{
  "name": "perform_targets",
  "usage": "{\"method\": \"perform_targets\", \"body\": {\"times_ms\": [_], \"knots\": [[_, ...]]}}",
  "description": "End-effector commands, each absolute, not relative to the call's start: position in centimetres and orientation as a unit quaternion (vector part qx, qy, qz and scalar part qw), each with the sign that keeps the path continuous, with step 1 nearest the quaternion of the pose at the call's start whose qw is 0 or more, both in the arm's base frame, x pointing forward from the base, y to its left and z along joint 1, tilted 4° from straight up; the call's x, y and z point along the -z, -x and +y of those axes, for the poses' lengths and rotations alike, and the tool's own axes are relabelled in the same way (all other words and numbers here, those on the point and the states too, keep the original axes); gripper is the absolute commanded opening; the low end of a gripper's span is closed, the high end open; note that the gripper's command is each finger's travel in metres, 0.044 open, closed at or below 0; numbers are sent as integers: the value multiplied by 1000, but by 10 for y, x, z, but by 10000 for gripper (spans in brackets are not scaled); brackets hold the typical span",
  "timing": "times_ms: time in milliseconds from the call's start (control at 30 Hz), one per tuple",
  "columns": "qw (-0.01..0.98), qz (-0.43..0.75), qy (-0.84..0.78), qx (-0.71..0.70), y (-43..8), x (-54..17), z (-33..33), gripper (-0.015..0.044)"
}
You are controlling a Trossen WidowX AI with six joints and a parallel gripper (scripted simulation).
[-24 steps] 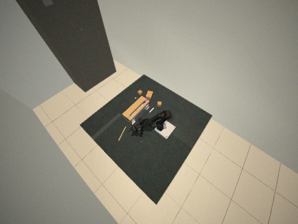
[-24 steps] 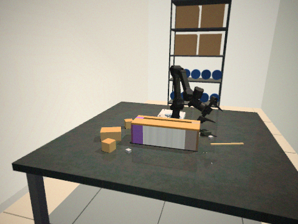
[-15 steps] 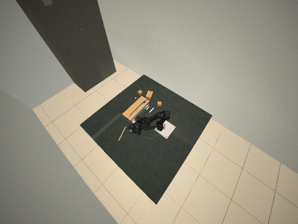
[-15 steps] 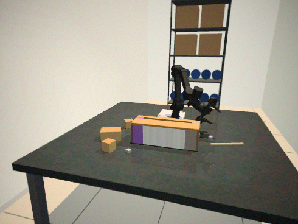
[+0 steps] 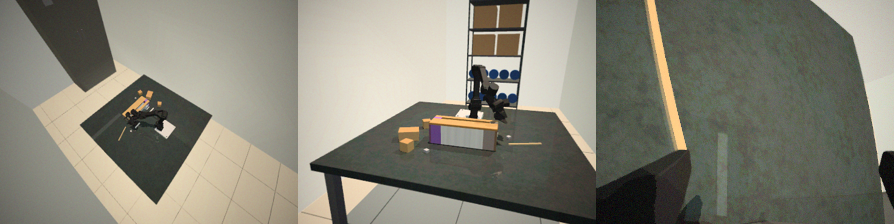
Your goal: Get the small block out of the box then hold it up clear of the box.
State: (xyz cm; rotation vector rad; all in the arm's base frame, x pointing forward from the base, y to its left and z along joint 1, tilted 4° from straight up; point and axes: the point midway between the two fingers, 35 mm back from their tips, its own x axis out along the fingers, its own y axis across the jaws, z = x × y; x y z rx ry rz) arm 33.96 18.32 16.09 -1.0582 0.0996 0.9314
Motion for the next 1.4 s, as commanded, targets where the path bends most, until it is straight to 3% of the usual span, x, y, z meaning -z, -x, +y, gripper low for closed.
{"method": "perform_targets", "body": {"times_ms": [0, 233, 500, 833, 1033, 1367], "knots": [[851, 199, 300, -383, -366, -174, 151, 400], [886, 388, 32, -252, -378, -179, 96, 400], [825, 506, -244, -68, -377, -188, 41, 400], [666, 569, -457, 155, -350, -182, -23, 400], [404, 557, -617, 382, -315, -173, -80, 400], [395, 555, -621, 389, -314, -173, -82, 400]]}}
